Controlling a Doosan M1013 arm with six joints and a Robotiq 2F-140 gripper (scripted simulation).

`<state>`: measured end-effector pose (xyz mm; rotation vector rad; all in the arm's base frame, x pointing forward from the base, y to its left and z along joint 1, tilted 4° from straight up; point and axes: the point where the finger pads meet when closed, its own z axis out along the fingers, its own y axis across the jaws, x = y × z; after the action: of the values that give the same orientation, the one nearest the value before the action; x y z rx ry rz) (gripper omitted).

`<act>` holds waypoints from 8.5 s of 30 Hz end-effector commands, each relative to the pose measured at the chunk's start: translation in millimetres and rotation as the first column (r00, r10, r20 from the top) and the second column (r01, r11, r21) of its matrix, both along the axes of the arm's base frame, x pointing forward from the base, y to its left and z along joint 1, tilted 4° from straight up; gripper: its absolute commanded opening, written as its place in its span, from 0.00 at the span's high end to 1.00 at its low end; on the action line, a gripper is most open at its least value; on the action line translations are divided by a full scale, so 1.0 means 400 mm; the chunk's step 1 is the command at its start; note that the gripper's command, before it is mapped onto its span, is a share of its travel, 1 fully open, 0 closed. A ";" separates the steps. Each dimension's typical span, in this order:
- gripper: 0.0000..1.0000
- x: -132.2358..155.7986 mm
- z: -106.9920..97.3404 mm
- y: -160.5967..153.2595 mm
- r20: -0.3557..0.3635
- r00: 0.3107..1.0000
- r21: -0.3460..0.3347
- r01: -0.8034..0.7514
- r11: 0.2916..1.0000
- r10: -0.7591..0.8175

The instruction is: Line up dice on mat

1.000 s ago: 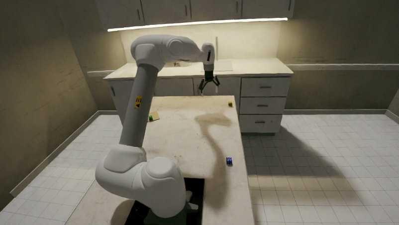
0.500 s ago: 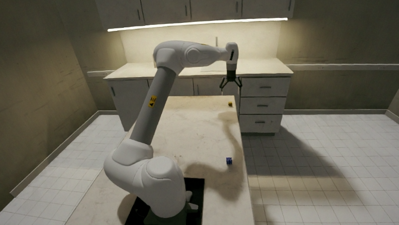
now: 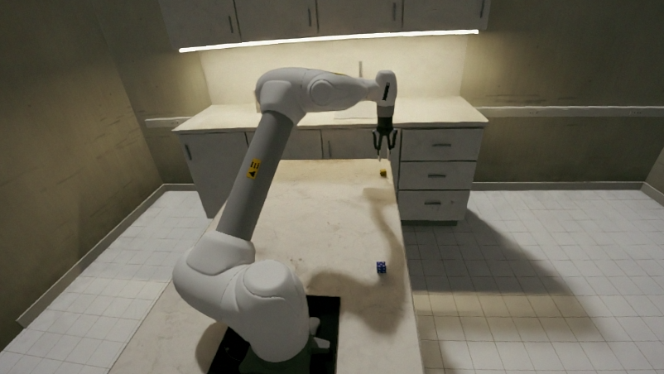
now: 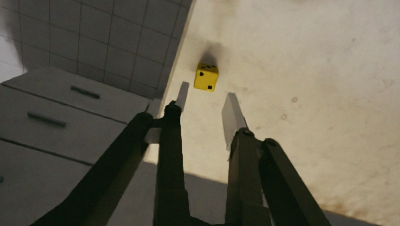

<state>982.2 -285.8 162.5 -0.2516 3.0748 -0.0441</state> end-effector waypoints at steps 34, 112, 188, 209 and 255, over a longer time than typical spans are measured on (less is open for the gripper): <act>0.65 0.001 -0.006 0.000 0.002 1.000 0.000 0.000 1.000 0.000; 0.65 0.009 -0.125 -0.003 0.002 1.000 0.000 0.000 1.000 0.000; 0.65 0.013 -0.170 -0.004 0.002 1.000 0.000 0.000 1.000 0.000; 0.65 0.016 -0.216 -0.005 0.002 1.000 0.000 0.000 1.000 0.000; 0.76 0.016 -0.216 -0.005 0.002 1.000 0.000 0.000 1.000 0.000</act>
<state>988.2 -288.0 74.6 -0.2516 3.0747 -0.0441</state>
